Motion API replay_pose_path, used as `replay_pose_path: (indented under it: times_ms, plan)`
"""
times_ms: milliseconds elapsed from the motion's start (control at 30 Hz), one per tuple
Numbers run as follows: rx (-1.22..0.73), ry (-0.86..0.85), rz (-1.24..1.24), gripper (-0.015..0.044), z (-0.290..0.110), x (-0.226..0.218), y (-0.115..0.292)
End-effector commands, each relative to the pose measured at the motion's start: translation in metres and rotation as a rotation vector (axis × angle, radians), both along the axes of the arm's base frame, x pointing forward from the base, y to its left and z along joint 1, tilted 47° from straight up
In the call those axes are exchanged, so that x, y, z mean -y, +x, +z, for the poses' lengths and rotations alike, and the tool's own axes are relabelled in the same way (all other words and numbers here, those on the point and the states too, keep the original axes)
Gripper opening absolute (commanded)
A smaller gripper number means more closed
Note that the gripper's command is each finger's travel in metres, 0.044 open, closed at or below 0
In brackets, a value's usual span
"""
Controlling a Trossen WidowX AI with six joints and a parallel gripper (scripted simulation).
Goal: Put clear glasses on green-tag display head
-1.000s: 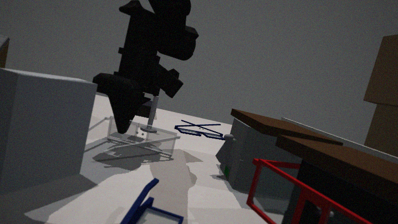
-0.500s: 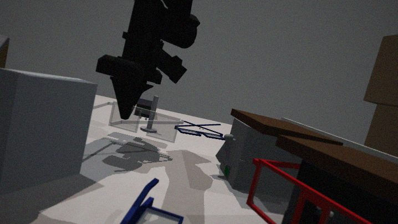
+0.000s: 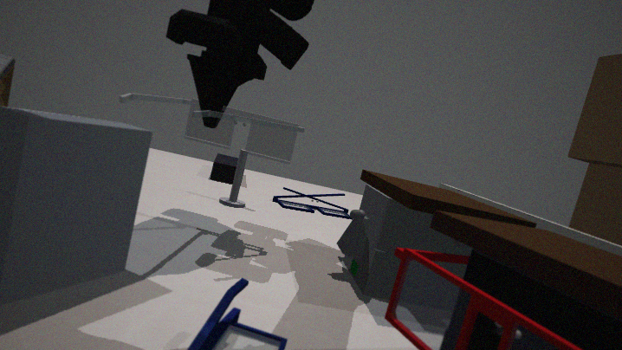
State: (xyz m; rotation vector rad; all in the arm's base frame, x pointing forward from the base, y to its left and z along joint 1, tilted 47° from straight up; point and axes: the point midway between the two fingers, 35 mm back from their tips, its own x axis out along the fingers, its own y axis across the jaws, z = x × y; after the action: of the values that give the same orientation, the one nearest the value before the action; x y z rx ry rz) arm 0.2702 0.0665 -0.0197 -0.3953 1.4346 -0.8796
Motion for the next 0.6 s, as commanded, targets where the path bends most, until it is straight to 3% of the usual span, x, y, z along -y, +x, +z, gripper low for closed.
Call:
replay_pose_path:
  times_ms: [0,567]
  plan:
    - [-0.001,0.007,0.001,0.0000,0.002,-0.005,0.002]
    - [-0.166,0.042,0.166,0.0000,-0.051,-0.069,0.012]
